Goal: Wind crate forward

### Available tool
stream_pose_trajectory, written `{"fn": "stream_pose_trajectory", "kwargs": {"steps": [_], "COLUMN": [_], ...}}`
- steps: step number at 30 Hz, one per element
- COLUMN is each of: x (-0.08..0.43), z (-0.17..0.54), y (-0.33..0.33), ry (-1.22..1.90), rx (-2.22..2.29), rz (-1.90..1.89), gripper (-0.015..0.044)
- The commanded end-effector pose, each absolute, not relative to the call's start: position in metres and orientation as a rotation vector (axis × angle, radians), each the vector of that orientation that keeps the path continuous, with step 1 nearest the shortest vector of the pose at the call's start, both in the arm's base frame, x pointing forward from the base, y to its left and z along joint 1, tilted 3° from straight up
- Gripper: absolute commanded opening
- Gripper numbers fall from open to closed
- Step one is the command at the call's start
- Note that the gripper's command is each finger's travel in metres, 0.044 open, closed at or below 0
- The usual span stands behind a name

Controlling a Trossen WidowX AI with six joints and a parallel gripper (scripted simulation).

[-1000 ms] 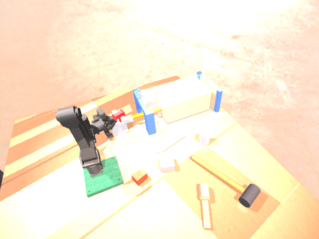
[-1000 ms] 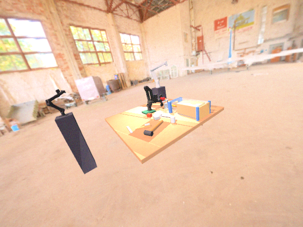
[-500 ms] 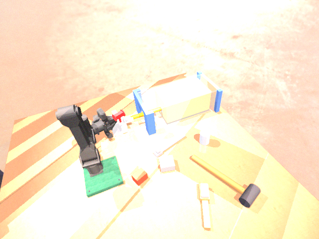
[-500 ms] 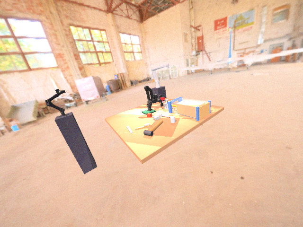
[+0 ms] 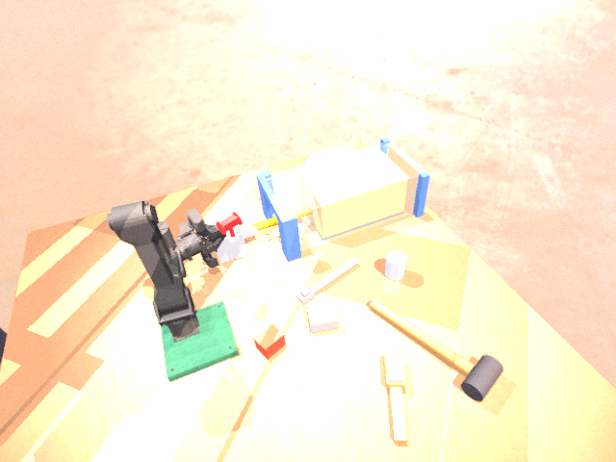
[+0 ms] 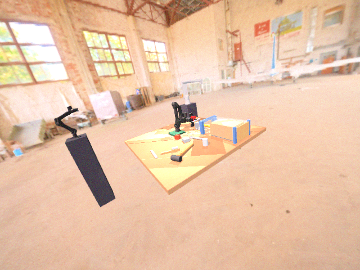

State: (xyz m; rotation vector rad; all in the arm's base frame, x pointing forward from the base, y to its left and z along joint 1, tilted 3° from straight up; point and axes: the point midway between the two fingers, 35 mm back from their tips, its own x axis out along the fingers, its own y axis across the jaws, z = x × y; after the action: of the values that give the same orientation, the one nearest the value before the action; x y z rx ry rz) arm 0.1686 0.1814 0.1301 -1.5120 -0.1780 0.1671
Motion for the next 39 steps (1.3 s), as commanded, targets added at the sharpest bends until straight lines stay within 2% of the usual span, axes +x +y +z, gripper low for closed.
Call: {"fn": "stream_pose_trajectory", "kwargs": {"steps": [1, 7, 39], "x": [0.1686, 0.1686, 0.1686], "z": [0.1302, 0.1302, 0.1302], "y": [0.1814, 0.1814, 0.1814], "ry": [-0.178, -0.178, -0.178], "rx": [-1.512, -1.512, -1.512], "rz": [0.167, 0.167, 0.167], "gripper": [0.0079, 0.0236, 0.0240]}}
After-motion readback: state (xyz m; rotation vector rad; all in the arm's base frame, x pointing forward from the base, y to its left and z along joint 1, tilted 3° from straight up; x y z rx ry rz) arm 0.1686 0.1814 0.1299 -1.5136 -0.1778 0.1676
